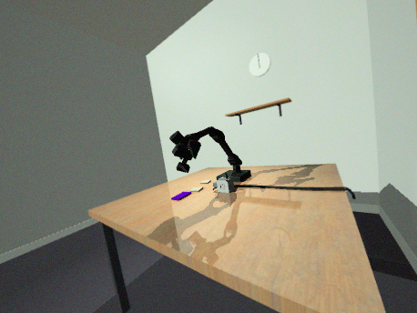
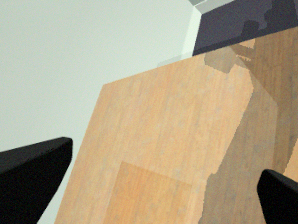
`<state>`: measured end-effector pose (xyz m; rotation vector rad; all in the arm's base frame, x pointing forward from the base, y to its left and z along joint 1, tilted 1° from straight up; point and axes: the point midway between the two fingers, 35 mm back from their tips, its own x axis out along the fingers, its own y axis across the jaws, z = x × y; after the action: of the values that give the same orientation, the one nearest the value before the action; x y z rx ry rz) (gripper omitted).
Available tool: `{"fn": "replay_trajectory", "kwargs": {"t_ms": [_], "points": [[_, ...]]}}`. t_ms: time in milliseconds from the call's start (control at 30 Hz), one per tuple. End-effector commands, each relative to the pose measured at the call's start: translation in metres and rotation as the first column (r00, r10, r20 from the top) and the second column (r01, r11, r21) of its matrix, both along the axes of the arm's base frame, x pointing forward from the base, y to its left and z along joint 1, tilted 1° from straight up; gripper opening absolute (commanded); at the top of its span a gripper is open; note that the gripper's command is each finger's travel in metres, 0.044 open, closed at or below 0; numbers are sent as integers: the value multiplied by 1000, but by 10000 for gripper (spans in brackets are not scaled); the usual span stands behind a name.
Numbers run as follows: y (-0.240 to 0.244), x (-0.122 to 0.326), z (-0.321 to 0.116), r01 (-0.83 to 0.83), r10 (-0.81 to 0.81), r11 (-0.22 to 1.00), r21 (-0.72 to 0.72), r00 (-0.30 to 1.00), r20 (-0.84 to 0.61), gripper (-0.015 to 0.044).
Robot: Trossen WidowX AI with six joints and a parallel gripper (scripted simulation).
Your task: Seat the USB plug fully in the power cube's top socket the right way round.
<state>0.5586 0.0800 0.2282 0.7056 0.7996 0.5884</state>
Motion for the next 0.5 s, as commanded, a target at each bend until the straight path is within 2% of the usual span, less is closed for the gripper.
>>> {"fn": "replay_trajectory", "kwargs": {"t_ms": [0, 33, 100, 167, 233, 333, 467], "points": [[2, -2, -1, 10, -10, 1000, 3, 1000, -21, 426], [6, -7, -5, 40, -39, 999, 10, 996, -82, 440], [21, -30, -20, 159, -149, 987, 8, 942, -299, 440], [34, -61, -37, 293, -275, 955, -46, 820, -502, 440], [42, -96, -52, 413, -404, 898, -148, 648, -646, 440], [44, -153, -69, 542, -583, 766, -347, 358, -729, 440], [36, -212, -80, 607, -737, 565, -558, 69, -672, 440]]}}
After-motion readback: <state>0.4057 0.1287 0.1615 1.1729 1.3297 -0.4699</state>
